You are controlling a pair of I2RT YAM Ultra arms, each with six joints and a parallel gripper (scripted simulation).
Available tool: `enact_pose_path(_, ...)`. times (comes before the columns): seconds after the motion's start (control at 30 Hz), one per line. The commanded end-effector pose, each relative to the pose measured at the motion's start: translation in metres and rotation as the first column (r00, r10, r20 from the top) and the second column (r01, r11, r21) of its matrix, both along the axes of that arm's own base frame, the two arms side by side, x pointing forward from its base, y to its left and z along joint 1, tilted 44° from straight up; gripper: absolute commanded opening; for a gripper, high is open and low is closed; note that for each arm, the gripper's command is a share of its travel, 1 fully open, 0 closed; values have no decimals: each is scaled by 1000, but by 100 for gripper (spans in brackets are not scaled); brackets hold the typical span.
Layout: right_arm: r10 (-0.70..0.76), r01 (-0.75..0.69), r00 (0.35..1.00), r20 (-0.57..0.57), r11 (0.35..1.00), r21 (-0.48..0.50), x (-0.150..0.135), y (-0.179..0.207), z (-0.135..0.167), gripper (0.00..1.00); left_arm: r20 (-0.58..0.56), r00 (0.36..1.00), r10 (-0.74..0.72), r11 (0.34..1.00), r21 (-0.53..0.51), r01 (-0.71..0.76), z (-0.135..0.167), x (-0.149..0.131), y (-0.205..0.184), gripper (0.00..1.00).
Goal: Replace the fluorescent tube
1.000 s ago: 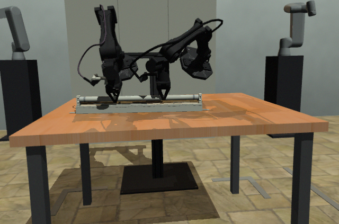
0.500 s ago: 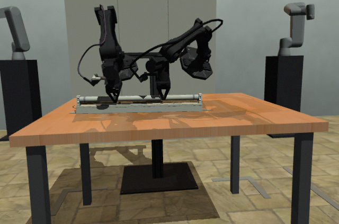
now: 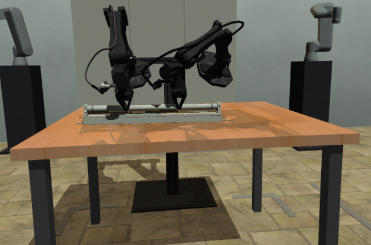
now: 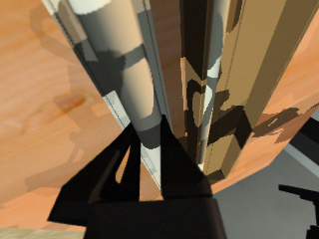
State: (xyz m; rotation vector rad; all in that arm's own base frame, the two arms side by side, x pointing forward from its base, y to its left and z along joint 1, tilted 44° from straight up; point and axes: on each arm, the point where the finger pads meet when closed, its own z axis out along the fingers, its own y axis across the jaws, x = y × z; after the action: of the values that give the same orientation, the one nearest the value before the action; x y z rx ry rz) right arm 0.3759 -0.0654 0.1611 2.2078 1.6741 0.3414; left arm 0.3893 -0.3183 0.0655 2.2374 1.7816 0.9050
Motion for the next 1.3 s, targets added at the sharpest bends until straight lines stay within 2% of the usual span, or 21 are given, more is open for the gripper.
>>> enact_pose_path(0.0,-10,10,1000,9,1000,-6,-2,-1,8,11,25,999,-42,998,-37,43,10,-5,-21,11)
enact_pose_path(0.17,-9,10,1000,29,1000,-12,-4,0,6,11,21,999,-41,999,-10,41,9,-10,-11,11)
enact_pose_path(0.43,3,-1,998,56,1000,-20,1,4,7,11,53,997,-49,999,-20,50,9,-7,-14,11)
enact_pose_path(0.53,-6,7,999,35,1000,-16,-5,1,4,11,35,998,-48,999,-15,49,7,-10,-12,11)
enact_pose_path(1.0,16,-6,986,168,998,-59,2,2,9,11,166,982,-86,995,-33,93,11,-5,-15,11)
enact_pose_path(1.03,3,3,991,131,999,-48,-6,1,4,11,130,988,-86,996,-16,89,7,-11,-9,11)
enact_pose_path(1.1,3,3,991,131,999,-48,-6,1,4,11,130,988,-86,996,-16,89,7,-11,-9,11)
enact_pose_path(1.13,7,3,985,171,998,-61,-1,0,7,11,169,982,-90,995,-26,95,10,-7,-12,11)
enact_pose_path(1.27,18,-5,983,184,998,-67,-2,3,7,11,185,978,-99,994,-22,105,9,-8,-12,11)
